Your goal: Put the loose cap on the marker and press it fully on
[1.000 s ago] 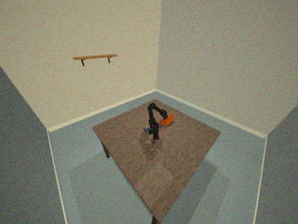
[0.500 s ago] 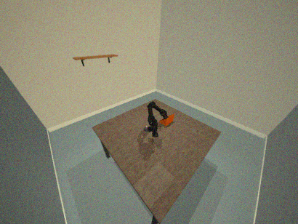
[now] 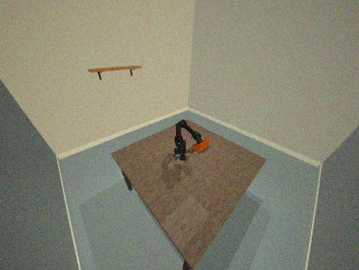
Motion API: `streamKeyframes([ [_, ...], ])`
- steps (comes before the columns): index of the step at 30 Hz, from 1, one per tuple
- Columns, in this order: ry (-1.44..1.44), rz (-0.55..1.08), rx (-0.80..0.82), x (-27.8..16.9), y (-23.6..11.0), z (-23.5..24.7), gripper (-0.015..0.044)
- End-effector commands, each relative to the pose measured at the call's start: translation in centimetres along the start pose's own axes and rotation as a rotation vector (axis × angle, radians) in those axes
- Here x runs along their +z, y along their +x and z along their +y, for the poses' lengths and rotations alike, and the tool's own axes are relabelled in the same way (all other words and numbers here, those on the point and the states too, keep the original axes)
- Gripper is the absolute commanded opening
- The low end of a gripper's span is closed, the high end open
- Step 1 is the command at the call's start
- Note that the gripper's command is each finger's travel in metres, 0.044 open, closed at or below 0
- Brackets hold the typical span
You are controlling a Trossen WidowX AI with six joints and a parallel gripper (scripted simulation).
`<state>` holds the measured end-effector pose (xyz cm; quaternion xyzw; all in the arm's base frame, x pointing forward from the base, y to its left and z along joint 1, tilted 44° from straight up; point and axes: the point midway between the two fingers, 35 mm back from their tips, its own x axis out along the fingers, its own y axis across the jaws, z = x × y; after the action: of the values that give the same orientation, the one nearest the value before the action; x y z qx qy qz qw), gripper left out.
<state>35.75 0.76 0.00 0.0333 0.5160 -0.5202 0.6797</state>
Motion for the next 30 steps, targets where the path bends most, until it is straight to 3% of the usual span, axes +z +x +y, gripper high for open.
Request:
streamKeyframes([
  [1,-0.004,-0.005,0.000,0.8,-0.5,-1.2,0.0000],
  [30,-0.005,-0.008,-0.008,4.9,-3.0,-10.3,0.0000],
])
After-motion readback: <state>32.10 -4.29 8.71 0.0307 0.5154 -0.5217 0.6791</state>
